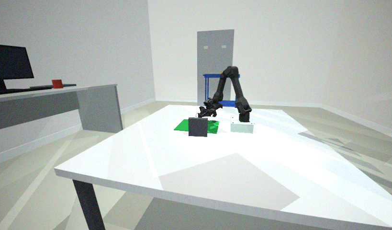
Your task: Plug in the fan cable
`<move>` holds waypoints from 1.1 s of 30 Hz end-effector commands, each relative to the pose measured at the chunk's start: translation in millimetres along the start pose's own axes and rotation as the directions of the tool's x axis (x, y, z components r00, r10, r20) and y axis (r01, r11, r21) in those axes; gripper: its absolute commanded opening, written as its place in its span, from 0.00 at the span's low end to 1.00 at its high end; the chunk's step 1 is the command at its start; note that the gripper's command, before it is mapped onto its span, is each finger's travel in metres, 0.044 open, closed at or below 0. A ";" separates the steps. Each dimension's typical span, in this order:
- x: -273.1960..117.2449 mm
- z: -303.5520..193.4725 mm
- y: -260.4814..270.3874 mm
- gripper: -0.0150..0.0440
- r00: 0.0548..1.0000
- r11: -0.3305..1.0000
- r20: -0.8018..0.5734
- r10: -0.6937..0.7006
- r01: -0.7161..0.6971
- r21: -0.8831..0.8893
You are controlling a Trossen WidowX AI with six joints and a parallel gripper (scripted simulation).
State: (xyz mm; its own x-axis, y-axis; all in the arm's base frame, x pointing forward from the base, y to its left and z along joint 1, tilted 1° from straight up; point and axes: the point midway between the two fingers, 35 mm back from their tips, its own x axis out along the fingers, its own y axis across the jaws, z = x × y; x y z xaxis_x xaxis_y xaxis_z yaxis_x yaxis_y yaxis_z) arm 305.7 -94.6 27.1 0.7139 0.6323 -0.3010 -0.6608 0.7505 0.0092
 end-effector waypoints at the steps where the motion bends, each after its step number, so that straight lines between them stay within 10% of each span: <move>1: -5.6 1.0 2.4 0.25 0.998 1.000 0.055 -0.011 0.012 -0.016; 33: -15.7 12.8 5.8 0.25 0.992 0.999 0.125 -0.023 0.028 -0.042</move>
State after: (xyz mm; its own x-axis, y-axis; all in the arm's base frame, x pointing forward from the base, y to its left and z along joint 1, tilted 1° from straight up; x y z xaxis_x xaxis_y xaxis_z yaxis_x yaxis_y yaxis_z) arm 293.7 -97.6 43.3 0.7521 0.6340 -0.1803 -0.6497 0.7591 -0.0411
